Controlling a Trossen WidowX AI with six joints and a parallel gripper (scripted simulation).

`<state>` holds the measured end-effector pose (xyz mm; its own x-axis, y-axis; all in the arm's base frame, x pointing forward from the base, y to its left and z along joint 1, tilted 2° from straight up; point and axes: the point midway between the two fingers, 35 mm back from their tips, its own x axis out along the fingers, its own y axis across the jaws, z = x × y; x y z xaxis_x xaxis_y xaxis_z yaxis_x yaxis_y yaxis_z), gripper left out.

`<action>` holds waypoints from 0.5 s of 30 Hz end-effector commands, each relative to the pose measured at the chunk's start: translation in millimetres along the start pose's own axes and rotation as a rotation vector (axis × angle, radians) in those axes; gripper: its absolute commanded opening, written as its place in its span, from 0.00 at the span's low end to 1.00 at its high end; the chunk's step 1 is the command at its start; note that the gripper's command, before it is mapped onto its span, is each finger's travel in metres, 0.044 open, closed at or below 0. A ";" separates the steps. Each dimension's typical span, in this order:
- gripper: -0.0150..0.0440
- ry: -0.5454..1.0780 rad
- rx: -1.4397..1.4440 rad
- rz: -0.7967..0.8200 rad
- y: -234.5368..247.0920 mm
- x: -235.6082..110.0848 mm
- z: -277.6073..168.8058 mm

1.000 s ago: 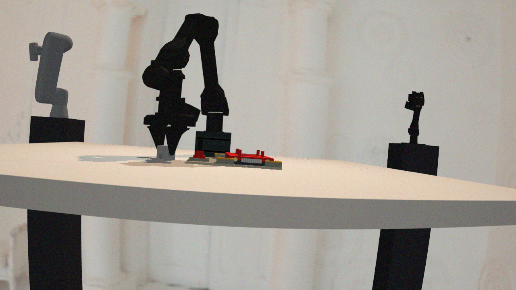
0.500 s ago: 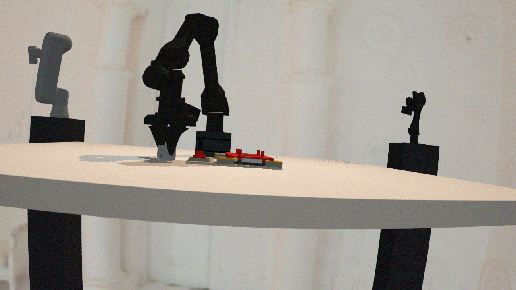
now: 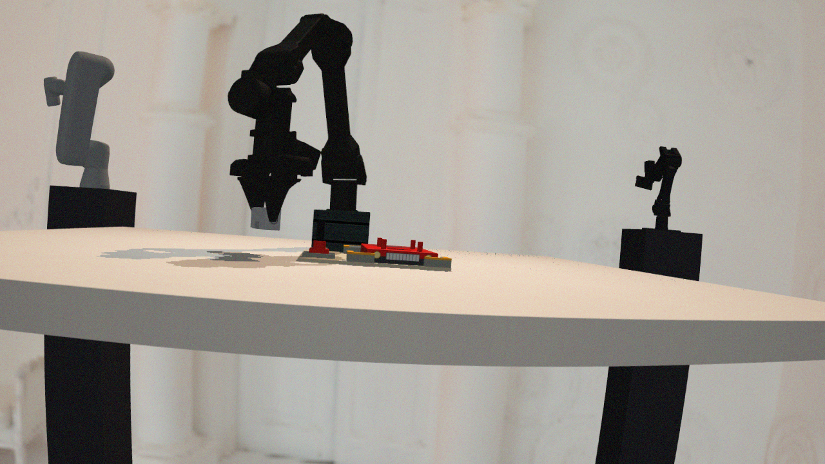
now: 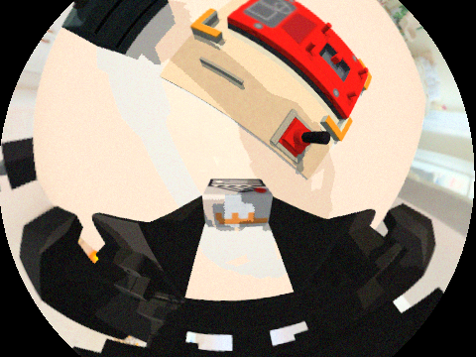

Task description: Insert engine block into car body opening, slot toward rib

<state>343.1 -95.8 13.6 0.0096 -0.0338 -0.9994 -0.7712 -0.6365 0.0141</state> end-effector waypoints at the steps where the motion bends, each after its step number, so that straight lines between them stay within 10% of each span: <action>1: 0.25 0.006 0.002 -0.006 -0.9 -13.8 -1.4; 15: 0.25 0.007 -0.002 -0.005 1.8 -58.0 0.2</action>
<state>341.2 -94.9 60.3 0.0089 -0.0335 -0.9994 -0.7705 -0.6373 0.0145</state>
